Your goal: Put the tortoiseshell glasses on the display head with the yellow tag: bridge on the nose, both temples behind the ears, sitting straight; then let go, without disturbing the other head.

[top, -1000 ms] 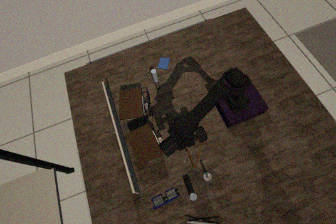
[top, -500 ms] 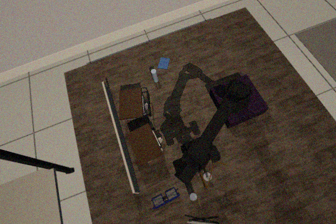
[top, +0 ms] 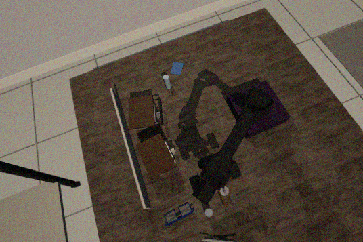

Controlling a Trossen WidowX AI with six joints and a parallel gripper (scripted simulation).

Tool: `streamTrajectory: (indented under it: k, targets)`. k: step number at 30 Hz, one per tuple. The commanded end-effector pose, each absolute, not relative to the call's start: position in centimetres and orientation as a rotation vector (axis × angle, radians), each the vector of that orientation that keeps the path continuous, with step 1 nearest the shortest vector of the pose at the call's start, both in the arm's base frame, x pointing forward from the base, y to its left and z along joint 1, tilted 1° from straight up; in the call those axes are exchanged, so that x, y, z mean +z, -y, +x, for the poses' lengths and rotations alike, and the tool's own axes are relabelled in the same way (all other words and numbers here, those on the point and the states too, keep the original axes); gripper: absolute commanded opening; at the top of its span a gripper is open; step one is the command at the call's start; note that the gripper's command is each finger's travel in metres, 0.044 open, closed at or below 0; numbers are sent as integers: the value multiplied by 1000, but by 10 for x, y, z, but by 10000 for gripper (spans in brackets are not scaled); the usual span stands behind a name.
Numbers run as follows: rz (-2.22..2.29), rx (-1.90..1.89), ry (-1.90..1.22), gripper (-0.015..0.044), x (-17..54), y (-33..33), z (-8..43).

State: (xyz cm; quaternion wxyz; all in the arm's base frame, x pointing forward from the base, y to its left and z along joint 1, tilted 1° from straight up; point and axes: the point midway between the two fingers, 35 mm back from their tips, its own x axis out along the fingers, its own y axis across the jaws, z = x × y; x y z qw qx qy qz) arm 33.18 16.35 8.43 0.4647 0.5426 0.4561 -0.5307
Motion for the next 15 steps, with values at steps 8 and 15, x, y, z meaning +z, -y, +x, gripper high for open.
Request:
streamTrajectory:
  k: [8, 15]
  targets:
    - [1342, -1304, -1120, 0, 35, -165, 334]
    - [1341, -1304, -1120, 0, 27, -165, 333]
